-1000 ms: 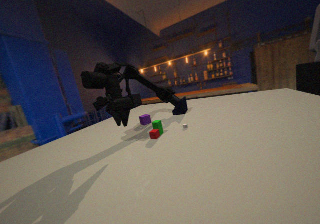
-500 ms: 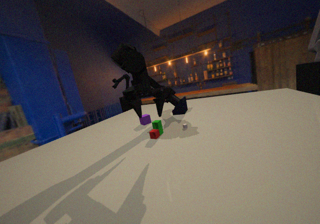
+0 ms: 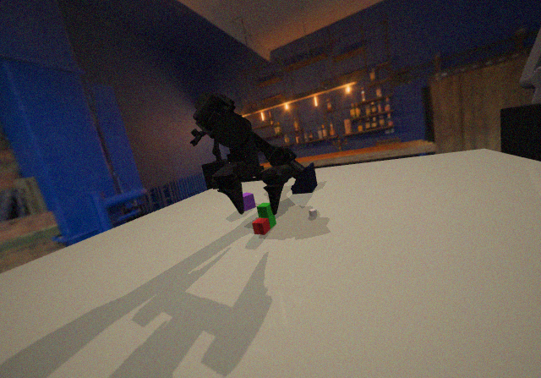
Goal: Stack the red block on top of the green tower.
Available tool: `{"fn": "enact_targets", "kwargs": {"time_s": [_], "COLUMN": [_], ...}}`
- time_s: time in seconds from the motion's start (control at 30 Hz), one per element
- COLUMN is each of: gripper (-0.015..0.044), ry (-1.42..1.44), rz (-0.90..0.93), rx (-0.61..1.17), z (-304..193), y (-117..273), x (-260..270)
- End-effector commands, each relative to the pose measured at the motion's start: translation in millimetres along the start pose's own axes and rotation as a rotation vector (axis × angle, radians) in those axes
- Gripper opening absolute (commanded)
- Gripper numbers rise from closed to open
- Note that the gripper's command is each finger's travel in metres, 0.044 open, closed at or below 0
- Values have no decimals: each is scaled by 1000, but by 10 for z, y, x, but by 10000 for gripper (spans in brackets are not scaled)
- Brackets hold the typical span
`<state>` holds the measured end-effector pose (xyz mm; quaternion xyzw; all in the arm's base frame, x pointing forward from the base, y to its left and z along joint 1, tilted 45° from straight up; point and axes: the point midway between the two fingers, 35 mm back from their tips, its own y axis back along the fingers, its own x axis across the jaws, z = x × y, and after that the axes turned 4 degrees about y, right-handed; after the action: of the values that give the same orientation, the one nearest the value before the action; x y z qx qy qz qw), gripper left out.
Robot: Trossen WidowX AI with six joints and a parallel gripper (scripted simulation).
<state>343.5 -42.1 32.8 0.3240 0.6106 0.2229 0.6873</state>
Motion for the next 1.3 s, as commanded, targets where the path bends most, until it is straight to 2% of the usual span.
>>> {"fn": "enact_targets", "kwargs": {"time_s": [0.0,0.73,1.2,1.27], "gripper": [440,440,440,387], "ry": [8,7,7,7], "rz": [-4,-5,-5,-5], "rx": [-12,-12,-12,-12], "z": [18,26,26,26], "y": [-33,-368,-375,-375], "x": [7,3,3,3]}}
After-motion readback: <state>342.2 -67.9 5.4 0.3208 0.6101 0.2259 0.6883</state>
